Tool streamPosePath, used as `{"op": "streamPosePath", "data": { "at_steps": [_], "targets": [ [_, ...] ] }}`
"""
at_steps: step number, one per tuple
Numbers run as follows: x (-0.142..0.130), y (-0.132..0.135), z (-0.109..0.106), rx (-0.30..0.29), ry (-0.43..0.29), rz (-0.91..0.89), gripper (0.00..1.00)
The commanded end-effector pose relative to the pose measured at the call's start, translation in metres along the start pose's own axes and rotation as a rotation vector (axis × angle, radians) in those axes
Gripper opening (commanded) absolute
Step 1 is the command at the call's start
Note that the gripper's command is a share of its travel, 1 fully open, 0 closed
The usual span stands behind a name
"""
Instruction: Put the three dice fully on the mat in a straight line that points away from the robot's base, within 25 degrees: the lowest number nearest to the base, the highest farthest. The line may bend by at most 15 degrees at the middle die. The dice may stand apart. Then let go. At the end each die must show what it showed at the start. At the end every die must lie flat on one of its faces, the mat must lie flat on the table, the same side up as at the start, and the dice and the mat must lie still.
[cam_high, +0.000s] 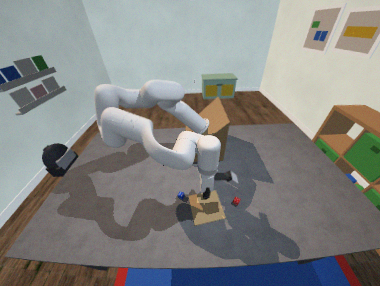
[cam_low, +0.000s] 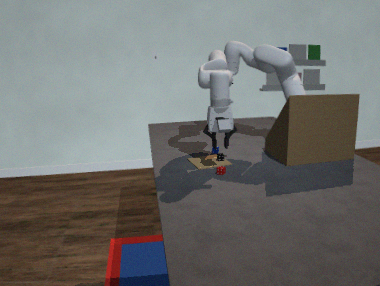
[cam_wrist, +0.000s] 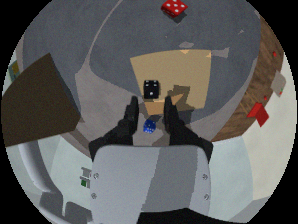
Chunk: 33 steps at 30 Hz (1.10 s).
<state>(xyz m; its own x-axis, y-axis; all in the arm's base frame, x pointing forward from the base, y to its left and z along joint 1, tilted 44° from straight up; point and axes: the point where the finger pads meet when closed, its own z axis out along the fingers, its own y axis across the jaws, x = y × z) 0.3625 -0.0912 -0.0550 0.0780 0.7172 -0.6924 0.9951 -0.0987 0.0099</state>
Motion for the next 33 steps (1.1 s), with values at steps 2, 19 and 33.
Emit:
{"op": "streamPosePath", "data": {
  "at_steps": [2, 19, 33],
  "targets": [
    [0.0, 0.001, -0.032, -0.002, 0.002, 0.0, 0.42],
    [0.0, 0.001, -0.042, -0.002, 0.002, 0.0, 1.0],
    [0.0, 0.001, -0.042, -0.002, 0.002, -0.001, 1.0]
  ]
}}
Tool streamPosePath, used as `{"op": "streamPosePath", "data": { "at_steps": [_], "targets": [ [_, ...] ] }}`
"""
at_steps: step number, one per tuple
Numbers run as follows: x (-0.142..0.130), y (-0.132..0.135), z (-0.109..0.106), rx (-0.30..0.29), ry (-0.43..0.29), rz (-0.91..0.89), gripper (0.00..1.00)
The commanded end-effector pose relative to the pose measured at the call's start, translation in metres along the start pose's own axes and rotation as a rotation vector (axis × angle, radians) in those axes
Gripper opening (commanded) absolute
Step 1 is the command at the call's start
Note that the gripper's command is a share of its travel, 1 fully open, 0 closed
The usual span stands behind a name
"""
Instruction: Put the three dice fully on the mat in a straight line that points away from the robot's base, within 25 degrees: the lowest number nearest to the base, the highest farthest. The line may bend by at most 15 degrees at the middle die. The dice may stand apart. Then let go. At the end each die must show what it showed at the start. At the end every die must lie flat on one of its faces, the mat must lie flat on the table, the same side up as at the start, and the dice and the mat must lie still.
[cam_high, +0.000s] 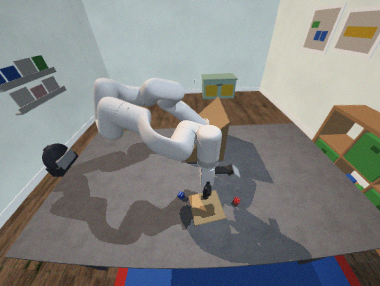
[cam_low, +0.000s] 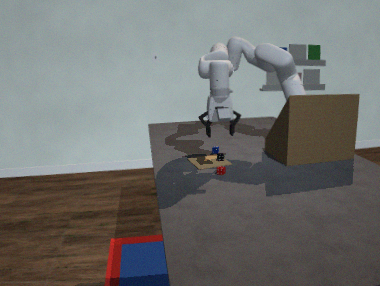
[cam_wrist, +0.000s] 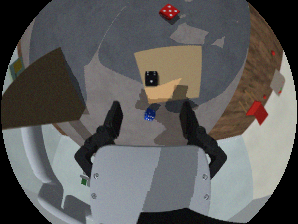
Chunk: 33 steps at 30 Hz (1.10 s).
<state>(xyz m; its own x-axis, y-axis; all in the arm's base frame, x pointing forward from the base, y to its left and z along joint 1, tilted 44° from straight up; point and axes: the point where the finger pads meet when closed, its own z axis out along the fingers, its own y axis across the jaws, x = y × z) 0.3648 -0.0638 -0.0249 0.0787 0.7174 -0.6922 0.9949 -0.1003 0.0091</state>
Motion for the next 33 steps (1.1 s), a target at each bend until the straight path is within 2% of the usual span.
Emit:
{"op": "streamPosePath", "data": {
  "at_steps": [1, 5, 12, 15, 16, 33],
  "targets": [
    [0.002, 0.002, -0.002, -0.004, 0.003, -0.011, 1.0],
    [0.029, 0.014, -0.003, -0.01, 0.015, -0.189, 1.0],
    [0.055, 0.023, -0.003, -0.014, 0.021, -0.356, 1.0],
    [0.056, 0.023, -0.003, -0.014, 0.021, -0.363, 1.0],
    [0.07, 0.027, -0.002, -0.015, 0.021, -0.456, 1.0],
    [0.131, 0.031, 0.008, -0.008, 0.006, -0.85, 1.0]
  ]
}}
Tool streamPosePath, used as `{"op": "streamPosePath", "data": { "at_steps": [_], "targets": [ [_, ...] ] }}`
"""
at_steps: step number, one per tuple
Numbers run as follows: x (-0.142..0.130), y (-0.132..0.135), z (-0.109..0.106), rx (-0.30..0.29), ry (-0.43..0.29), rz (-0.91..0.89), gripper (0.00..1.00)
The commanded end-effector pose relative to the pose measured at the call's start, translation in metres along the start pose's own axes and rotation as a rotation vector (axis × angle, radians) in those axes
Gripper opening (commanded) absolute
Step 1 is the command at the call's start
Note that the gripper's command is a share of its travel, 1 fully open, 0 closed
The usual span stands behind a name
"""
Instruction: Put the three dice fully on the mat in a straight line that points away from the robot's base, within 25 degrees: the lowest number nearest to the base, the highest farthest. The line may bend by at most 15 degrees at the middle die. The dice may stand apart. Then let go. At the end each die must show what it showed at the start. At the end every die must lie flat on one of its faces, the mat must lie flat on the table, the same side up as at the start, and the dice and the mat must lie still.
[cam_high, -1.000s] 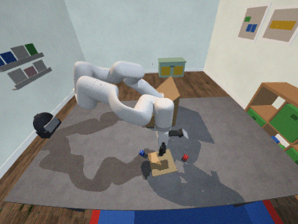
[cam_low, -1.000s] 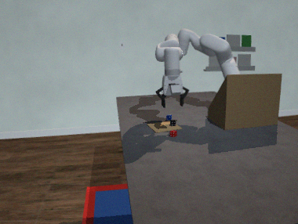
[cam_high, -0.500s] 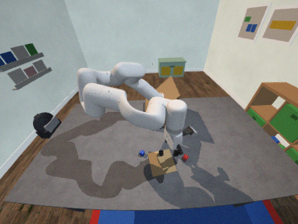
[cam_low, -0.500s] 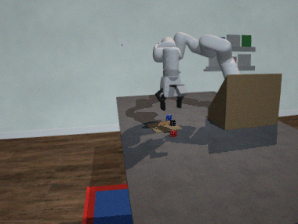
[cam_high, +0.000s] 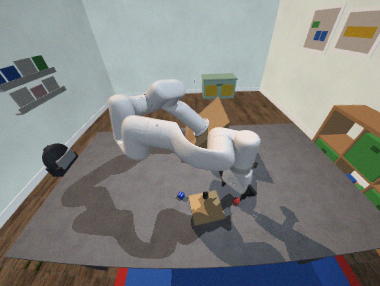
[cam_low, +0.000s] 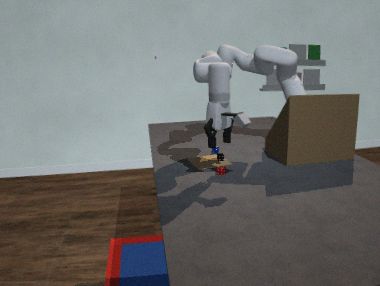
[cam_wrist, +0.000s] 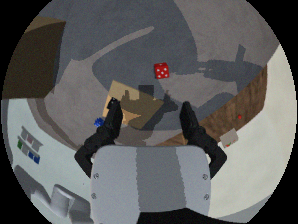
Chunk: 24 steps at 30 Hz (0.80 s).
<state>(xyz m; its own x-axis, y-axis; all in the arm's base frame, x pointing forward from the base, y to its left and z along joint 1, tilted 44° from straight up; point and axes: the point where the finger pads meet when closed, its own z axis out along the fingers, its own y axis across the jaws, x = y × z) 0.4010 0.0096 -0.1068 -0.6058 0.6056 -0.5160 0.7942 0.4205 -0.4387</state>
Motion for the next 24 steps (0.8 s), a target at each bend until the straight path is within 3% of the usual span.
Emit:
{"op": "streamPosePath", "data": {
  "at_steps": [1, 4, 5, 24],
  "targets": [
    [0.0167, 0.0189, 0.0041, 0.017, -0.005, -0.157, 1.0],
    [0.0208, 0.0219, 0.0056, 0.02, -0.007, -0.19, 1.0],
    [0.0208, 0.0219, 0.0056, 0.02, -0.007, -0.19, 0.42],
    [0.0208, 0.0219, 0.0056, 0.02, -0.007, -0.19, 0.42]
  ]
}}
